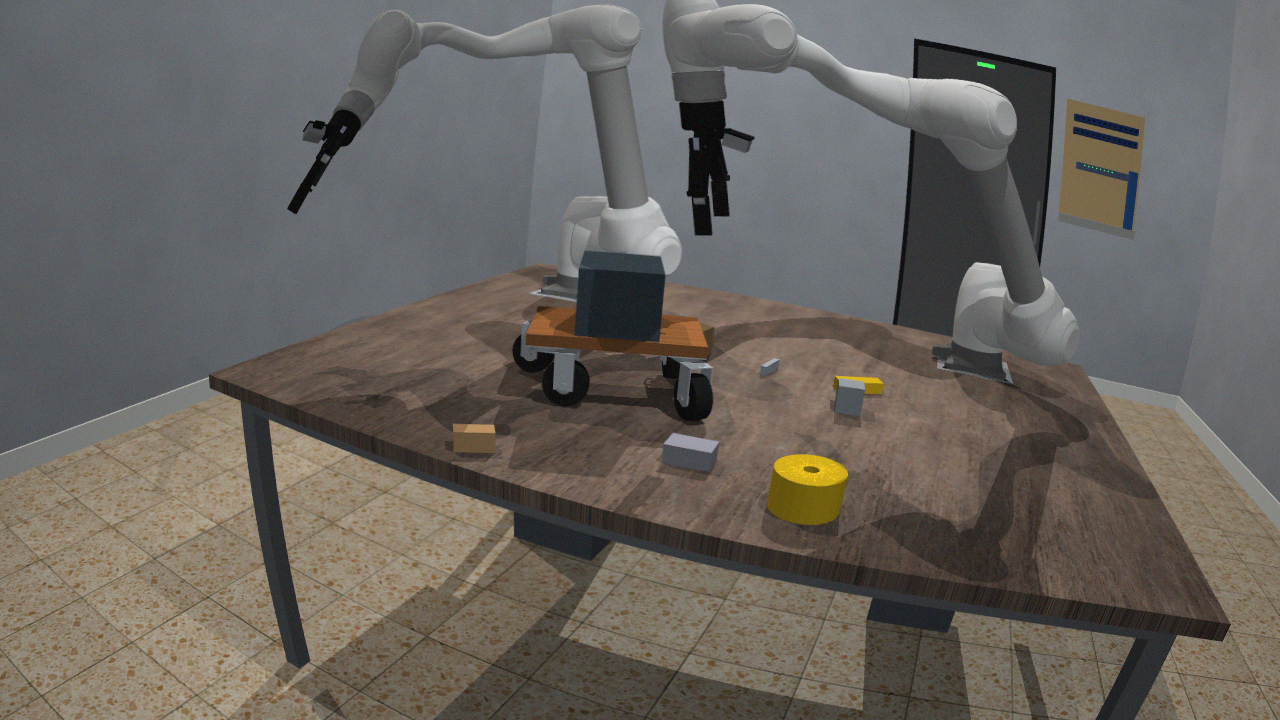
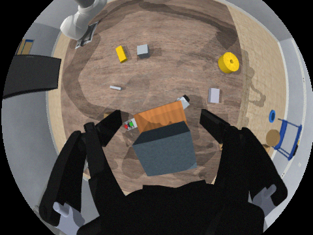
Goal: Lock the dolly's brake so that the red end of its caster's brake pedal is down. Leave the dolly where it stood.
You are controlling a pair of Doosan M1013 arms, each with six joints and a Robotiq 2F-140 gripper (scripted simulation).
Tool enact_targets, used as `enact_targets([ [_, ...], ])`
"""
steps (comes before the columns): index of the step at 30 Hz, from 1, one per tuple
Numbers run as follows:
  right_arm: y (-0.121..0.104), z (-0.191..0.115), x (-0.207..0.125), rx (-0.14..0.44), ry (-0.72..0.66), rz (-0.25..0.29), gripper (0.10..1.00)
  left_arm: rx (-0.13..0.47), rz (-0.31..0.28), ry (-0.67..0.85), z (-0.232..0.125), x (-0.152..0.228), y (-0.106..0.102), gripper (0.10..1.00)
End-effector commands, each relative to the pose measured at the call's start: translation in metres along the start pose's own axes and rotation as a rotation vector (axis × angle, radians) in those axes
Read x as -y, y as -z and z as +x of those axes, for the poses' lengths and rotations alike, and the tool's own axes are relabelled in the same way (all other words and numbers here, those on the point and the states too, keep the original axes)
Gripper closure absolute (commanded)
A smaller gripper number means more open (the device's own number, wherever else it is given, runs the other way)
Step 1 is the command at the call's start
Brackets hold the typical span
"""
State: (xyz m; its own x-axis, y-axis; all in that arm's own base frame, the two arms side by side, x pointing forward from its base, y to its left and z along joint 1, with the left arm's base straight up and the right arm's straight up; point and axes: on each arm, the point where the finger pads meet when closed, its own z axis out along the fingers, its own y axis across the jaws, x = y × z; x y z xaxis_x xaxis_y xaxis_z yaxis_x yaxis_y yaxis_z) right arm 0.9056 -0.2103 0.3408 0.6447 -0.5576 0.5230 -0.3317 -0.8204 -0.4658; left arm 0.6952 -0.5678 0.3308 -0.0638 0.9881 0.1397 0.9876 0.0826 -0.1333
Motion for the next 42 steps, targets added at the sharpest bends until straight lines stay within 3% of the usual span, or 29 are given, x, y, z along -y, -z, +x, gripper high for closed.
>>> enact_targets([
  [1, 0.014, -0.019, -0.067, 0.063, -0.057, -0.064, 0.098, 0.001, -0.002, 0.0, 0.0, 0.0, 0.001, 0.098],
  [10, 0.049, -0.066, -0.173, 0.229, -0.216, -0.201, 0.098, 0.001, -0.002, 0.0, 0.0, 0.0, 0.001, 0.098],
  [12, 0.049, -0.066, -0.173, 0.229, -0.216, -0.201, 0.098, 0.001, -0.002, 0.0, 0.0, 0.0, 0.001, 0.098],
  [13, 0.061, -0.081, -0.203, 0.254, -0.242, -0.218, 0.098, 0.001, -0.002, 0.0, 0.0, 0.0, 0.001, 0.098],
  [15, 0.067, -0.089, -0.221, 0.254, -0.242, -0.218, 0.098, 0.001, -0.002, 0.0, 0.0, 0.0, 0.001, 0.098],
  [20, 0.092, -0.123, -0.272, 0.331, -0.327, -0.266, 0.098, 0.001, -0.002, 0.0, 0.0, 0.0, 0.001, 0.098],
  [22, 0.1, -0.136, -0.292, 0.331, -0.327, -0.266, 0.098, 0.001, -0.002, 0.0, 0.0, 0.0, 0.001, 0.098],
  [26, 0.122, -0.166, -0.329, 0.385, -0.389, -0.294, 0.098, 0.001, -0.002, 0.0, 0.0, 0.0, 0.001, 0.098],
  [27, 0.128, -0.175, -0.337, 0.413, -0.421, -0.307, 0.098, 0.001, -0.002, 0.0, 0.0, 0.0, 0.001, 0.098],
  [29, 0.128, -0.175, -0.337, 0.413, -0.421, -0.307, 0.098, 0.001, -0.002, 0.0, 0.0, 0.0, 0.001, 0.098],
  [30, 0.144, -0.196, -0.36, 0.44, -0.454, -0.319, 0.098, 0.001, -0.002, 0.0, 0.0, 0.0, 0.001, 0.098],
  [32, 0.153, -0.208, -0.374, 0.44, -0.454, -0.319, 0.098, 0.001, -0.002, 0.0, 0.0, 0.0, 0.001, 0.098],
  [42, 0.218, -0.298, -0.44, 0.577, -0.624, -0.363, 0.098, 0.001, -0.002, 0.0, 0.0, 0.0, 0.001, 0.098],
])
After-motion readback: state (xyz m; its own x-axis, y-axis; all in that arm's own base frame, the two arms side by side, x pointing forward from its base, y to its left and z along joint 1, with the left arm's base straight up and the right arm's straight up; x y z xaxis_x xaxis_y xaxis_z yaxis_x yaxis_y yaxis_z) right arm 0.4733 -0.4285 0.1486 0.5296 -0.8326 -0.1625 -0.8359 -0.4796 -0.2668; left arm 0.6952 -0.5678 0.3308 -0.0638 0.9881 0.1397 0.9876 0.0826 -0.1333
